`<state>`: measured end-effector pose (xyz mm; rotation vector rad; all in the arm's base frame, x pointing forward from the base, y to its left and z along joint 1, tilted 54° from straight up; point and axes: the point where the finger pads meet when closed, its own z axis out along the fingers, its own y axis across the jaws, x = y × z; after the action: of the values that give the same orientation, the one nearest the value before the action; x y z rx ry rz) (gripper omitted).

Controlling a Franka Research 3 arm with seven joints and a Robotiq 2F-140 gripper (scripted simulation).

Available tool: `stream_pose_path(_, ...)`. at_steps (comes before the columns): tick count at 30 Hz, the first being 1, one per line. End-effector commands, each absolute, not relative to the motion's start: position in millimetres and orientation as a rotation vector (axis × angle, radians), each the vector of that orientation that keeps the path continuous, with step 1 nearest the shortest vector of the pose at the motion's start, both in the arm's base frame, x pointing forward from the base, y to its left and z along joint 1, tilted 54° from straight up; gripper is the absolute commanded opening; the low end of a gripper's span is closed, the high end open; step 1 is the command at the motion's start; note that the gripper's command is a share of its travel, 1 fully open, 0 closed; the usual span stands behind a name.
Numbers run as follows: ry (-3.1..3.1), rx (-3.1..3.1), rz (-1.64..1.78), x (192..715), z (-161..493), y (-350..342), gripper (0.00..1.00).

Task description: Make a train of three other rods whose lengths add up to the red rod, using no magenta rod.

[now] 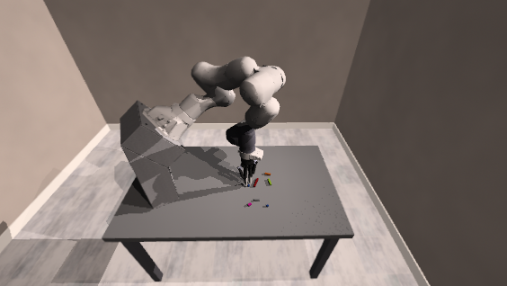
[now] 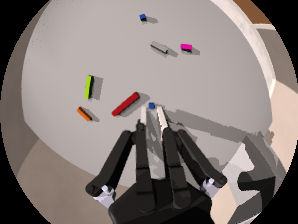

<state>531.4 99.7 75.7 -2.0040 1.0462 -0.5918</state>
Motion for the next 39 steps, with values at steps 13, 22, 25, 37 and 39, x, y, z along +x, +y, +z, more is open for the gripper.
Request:
stream_pose_path(13, 1.042, -2.006, -0.595, 532.8, 76.8, 100.2, 0.15)
stream_pose_path(22, 1.042, -2.006, -0.595, 532.9, 76.7, 100.3, 0.15)
stream_pose_path(25, 1.042, -2.006, -0.595, 533.0, 76.6, 100.4, 0.15)
stream_pose_path(37, 1.042, -2.006, -0.595, 539.3, 71.3, 104.2, 0.15)
stream_pose_path(39, 1.042, -2.006, -0.595, 540.7, 70.1, 105.1, 0.15)
